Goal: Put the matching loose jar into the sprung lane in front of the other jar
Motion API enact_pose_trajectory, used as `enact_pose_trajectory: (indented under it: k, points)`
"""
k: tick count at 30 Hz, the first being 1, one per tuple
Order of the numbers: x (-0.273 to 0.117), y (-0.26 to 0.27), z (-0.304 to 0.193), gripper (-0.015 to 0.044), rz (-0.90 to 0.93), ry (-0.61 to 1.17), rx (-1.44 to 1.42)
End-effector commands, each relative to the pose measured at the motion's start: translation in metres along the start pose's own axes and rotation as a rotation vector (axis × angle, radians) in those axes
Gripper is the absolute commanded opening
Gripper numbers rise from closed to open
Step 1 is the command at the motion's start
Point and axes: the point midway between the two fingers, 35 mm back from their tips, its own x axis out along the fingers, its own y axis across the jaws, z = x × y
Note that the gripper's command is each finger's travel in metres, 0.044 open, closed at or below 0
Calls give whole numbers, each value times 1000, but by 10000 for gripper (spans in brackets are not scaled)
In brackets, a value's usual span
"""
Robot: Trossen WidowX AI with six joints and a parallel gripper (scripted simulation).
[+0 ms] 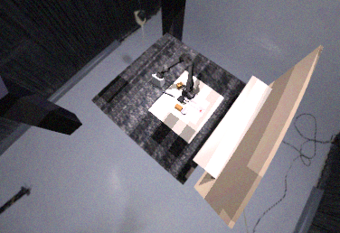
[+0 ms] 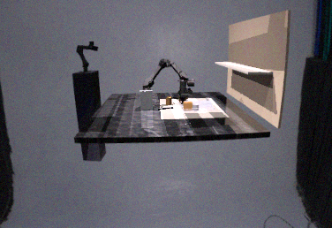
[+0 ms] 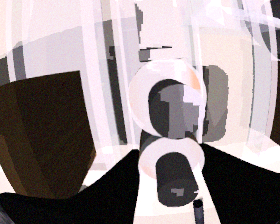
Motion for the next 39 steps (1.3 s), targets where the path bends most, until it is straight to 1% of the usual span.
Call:
enact_pose_trajectory:
  k: [1,31,39]
  points:
    - [0,2,1,0,9,-7,-8]
    - [0,0,-4,0,9,-7,-8]
    - [0,0,-4,210,9,-7,-8]
